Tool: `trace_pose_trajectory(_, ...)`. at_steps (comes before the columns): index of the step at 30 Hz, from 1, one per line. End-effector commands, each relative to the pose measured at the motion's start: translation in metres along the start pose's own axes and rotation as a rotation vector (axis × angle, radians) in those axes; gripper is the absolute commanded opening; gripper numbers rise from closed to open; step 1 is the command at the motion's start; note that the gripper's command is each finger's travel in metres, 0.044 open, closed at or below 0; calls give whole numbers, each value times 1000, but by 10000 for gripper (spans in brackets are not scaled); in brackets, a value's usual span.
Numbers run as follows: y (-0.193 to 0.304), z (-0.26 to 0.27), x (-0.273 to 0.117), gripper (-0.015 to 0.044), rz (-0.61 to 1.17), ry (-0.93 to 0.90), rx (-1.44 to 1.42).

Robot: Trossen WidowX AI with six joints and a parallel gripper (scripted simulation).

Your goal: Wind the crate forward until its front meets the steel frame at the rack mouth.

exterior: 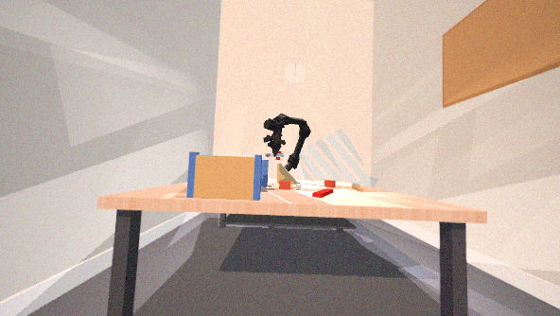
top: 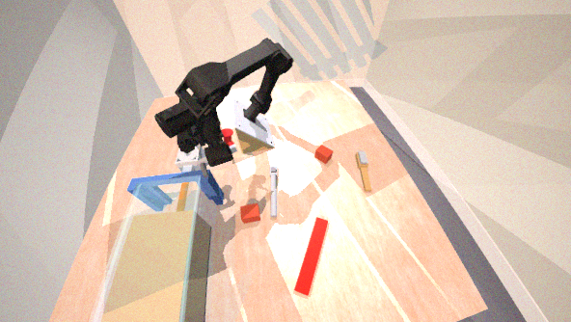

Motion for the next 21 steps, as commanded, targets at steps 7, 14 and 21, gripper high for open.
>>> trace_pose_trajectory(7, -28, -20, 1, 0, -3, 5, -228)
trace_pose_trajectory(14, -38, -29, 3, 0, 3, 5, -336)
trace_pose_trajectory(21, -51, -41, 5, 0, 5, 11, -437)
Point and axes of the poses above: the point midway between the two fingers, 35 mm back from their tips, its own x axis out along the fingers, its own z axis across the jaws, y = z × x, the point moved 3 cm from there along -x, back along the fingers, and after that the axes turned 14 degrees about x, right-handed, at the moved point
